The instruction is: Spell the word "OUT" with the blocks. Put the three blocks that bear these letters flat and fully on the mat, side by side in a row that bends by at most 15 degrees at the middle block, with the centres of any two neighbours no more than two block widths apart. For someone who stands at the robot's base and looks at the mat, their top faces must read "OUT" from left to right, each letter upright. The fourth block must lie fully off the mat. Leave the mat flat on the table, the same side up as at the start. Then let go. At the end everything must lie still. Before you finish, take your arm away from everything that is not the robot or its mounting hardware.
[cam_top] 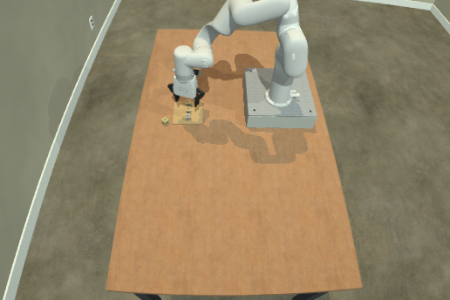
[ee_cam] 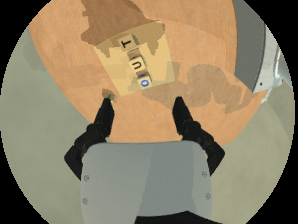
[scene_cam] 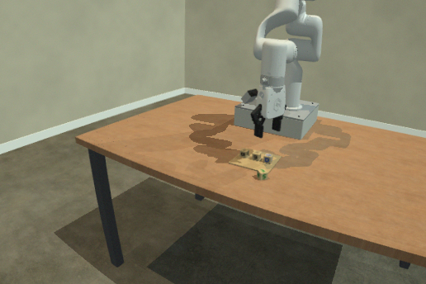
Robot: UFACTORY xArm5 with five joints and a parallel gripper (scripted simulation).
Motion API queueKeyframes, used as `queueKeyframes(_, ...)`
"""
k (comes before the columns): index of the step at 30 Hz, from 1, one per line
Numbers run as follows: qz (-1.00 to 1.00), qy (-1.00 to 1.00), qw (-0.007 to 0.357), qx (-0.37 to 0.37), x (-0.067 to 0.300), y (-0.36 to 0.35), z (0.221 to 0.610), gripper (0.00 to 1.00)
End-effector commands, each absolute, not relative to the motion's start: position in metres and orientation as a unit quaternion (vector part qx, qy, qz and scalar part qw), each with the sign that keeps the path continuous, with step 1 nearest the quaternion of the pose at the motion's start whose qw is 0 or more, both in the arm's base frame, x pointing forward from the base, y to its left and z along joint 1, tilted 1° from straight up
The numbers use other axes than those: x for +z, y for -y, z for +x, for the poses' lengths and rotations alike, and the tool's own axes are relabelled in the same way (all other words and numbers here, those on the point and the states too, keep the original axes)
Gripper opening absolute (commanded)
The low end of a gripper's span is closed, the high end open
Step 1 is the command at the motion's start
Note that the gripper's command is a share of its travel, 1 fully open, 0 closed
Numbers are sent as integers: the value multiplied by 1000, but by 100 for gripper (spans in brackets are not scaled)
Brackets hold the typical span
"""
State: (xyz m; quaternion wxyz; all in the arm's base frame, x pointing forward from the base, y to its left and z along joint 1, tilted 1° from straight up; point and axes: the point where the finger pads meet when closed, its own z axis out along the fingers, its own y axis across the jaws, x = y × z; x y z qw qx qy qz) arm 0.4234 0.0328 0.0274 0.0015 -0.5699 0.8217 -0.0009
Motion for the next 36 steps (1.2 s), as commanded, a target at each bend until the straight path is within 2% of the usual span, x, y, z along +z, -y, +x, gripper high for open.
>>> queueKeyframes(1, -512, -859, 3, -2, 28, -29, 425, 100)
queueKeyframes(36, -68, -998, 3, 0, 25, -3, 426, 100)
